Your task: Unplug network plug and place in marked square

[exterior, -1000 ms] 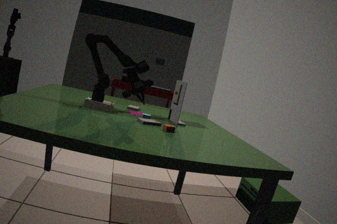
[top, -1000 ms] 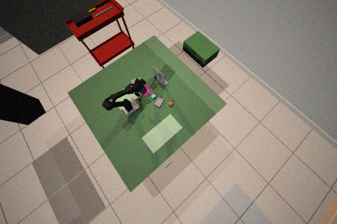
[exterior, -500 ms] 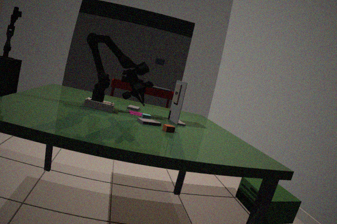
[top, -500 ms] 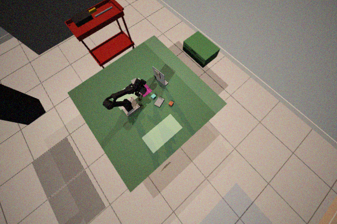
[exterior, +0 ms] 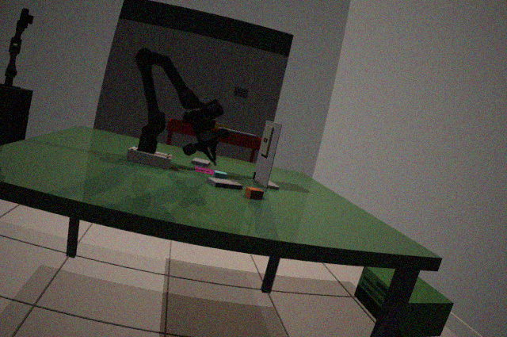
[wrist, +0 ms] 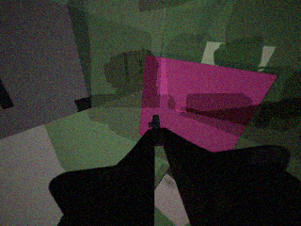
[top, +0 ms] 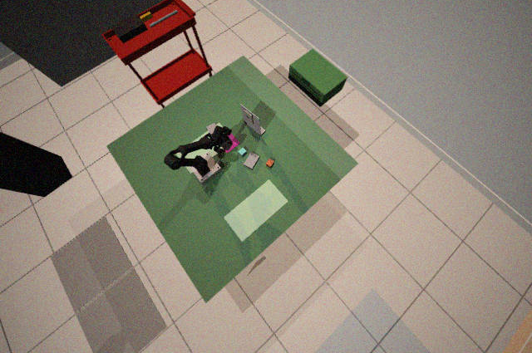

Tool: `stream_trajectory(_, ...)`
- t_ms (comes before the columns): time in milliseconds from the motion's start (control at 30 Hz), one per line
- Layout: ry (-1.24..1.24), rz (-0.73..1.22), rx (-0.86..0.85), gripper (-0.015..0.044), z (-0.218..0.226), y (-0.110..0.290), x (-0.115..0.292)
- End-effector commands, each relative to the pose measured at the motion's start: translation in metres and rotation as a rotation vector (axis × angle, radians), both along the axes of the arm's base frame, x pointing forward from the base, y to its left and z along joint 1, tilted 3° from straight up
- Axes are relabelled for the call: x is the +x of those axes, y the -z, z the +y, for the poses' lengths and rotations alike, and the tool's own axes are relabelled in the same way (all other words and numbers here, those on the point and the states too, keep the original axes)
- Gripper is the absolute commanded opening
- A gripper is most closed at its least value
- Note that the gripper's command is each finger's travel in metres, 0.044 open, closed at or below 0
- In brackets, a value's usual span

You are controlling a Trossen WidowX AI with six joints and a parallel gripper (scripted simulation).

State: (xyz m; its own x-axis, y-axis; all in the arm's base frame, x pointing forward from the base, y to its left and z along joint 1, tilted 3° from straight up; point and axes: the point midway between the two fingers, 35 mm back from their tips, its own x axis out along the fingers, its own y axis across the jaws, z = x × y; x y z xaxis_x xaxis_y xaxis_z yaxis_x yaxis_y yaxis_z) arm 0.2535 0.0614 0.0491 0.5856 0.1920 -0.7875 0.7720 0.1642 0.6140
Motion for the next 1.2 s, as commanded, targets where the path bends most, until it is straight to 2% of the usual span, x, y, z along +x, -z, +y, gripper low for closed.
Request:
stream_trajectory(0,0.004,0.007,-0.003,0.0,-0.001,0.01,-0.002)
stream_trajectory(333,0.004,0.008,-0.002,0.0,0.0,0.024,-0.004)
stream_trajectory(1167,-0.004,0.005,-0.001,0.0,0.003,0.026,-0.002)
